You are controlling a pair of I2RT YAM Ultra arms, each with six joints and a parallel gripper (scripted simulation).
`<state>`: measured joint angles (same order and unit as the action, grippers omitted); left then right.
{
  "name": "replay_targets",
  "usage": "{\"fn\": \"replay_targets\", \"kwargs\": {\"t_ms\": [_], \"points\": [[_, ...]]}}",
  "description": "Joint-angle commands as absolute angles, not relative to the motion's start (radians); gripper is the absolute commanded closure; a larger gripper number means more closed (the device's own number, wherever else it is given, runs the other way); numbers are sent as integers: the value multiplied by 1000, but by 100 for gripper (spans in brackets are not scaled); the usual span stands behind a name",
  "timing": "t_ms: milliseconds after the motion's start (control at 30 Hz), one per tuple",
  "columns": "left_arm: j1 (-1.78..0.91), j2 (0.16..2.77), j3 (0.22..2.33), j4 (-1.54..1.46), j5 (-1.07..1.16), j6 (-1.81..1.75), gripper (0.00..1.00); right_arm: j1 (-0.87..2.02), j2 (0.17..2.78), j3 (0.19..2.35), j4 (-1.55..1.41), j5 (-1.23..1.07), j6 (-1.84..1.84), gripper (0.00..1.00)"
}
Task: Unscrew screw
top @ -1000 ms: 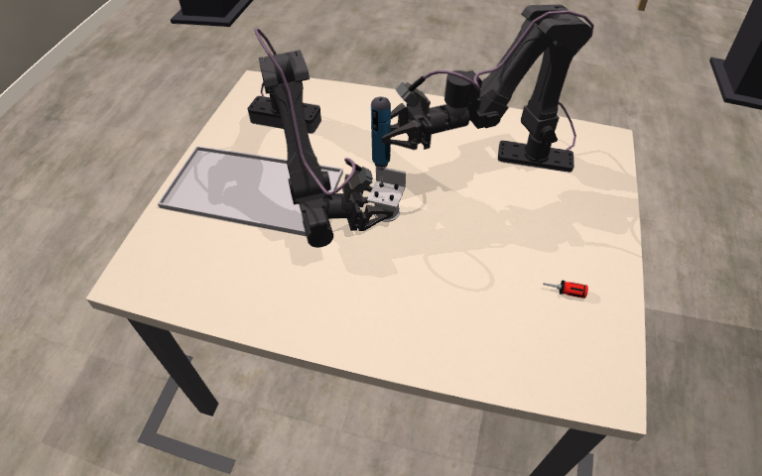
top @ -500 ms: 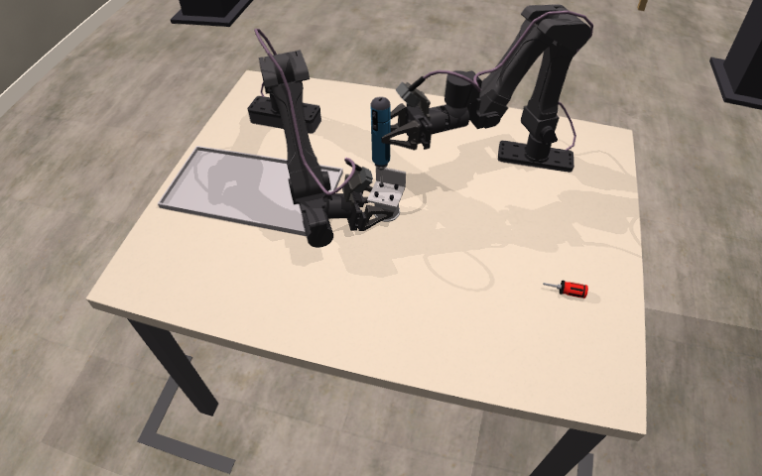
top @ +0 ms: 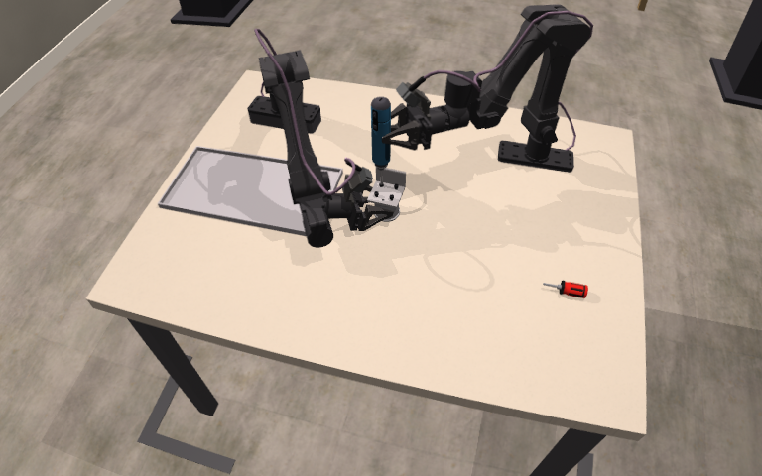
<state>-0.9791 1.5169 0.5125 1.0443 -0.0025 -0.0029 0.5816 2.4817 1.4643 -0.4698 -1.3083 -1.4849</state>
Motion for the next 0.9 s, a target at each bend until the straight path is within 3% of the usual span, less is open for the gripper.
{"fn": "replay_targets", "kwargs": {"t_ms": [0, 867], "points": [[-982, 1507, 525, 1108, -4, -11, 58, 589, 2480, 1492, -483, -1338, -1493, 41], [-983, 1518, 520, 1115, -5, -11, 58, 589, 2480, 1492, -483, -1338, -1493, 41]]}}
